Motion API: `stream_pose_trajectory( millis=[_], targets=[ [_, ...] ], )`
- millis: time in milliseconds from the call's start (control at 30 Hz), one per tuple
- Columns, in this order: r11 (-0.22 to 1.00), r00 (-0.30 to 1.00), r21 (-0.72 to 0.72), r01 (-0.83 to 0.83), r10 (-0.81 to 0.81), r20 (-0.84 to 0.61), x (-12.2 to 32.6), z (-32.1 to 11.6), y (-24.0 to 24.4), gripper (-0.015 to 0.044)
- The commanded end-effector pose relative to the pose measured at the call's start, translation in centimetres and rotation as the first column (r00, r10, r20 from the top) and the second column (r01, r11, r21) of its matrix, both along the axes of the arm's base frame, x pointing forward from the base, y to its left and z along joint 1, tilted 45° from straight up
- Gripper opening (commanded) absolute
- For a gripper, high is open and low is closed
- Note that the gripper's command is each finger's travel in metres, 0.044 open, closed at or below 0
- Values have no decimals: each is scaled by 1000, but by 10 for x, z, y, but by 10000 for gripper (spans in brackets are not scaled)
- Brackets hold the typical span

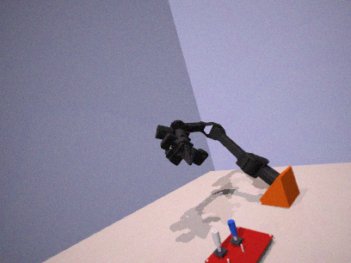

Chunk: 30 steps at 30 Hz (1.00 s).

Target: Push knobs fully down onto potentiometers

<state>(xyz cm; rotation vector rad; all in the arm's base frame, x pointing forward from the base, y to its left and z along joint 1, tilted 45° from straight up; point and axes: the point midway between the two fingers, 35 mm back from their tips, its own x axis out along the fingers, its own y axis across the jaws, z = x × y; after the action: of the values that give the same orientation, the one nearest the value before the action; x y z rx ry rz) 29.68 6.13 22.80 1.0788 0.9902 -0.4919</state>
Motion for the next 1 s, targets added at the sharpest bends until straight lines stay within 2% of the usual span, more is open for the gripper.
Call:
stream_pose_trajectory(
  millis=[0, 533, 967],
  targets=[
    [996, 997, -83, -37, 32, -63, 6, -15, 1, 0],
    [886, 928, -369, -282, 154, -339, 19, -78, 14, 0],
    [673, 804, -518, -528, 202, -559, 25, -120, 21, 0]
  ],
)
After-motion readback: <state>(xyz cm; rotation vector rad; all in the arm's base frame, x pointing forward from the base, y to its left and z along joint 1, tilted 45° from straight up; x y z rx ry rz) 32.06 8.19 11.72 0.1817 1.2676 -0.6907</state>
